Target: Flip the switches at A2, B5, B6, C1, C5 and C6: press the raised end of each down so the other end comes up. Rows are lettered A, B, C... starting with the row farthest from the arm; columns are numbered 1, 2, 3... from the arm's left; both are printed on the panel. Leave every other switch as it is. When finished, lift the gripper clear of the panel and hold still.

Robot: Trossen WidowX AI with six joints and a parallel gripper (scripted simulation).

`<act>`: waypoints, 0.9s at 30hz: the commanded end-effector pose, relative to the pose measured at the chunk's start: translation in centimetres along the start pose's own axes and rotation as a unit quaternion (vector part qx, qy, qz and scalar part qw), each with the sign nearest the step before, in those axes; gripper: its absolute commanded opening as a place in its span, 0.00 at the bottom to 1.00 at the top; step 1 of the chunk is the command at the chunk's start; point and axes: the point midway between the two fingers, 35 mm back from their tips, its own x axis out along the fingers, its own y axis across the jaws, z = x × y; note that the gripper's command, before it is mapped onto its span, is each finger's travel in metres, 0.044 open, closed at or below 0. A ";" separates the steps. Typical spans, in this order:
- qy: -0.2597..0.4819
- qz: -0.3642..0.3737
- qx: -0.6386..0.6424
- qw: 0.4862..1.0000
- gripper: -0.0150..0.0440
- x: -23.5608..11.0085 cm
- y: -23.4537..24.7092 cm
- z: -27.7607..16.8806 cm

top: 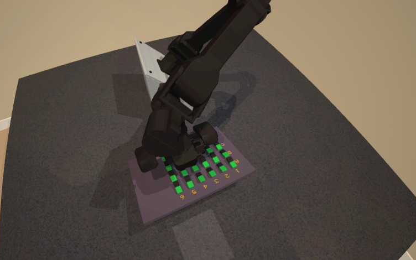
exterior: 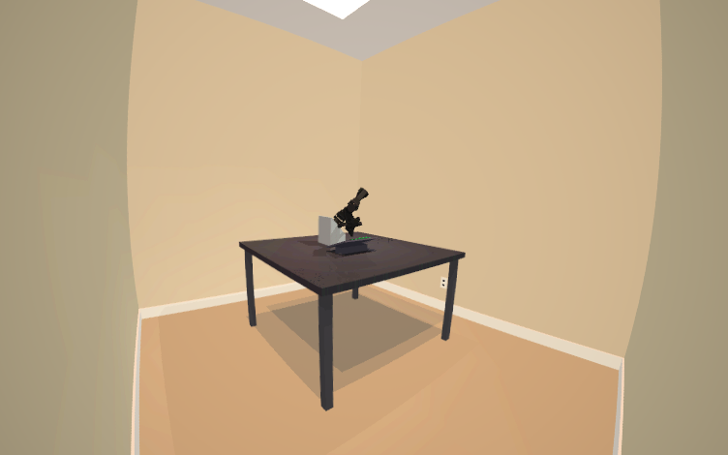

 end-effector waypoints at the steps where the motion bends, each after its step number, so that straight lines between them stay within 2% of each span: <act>1: 0.003 0.001 0.005 1.000 0.25 0.5 0.0 -0.3; 11: 0.003 0.002 0.005 1.000 0.25 1.8 0.0 -0.2; 27: 0.003 0.002 0.005 1.000 0.25 1.9 0.0 -0.2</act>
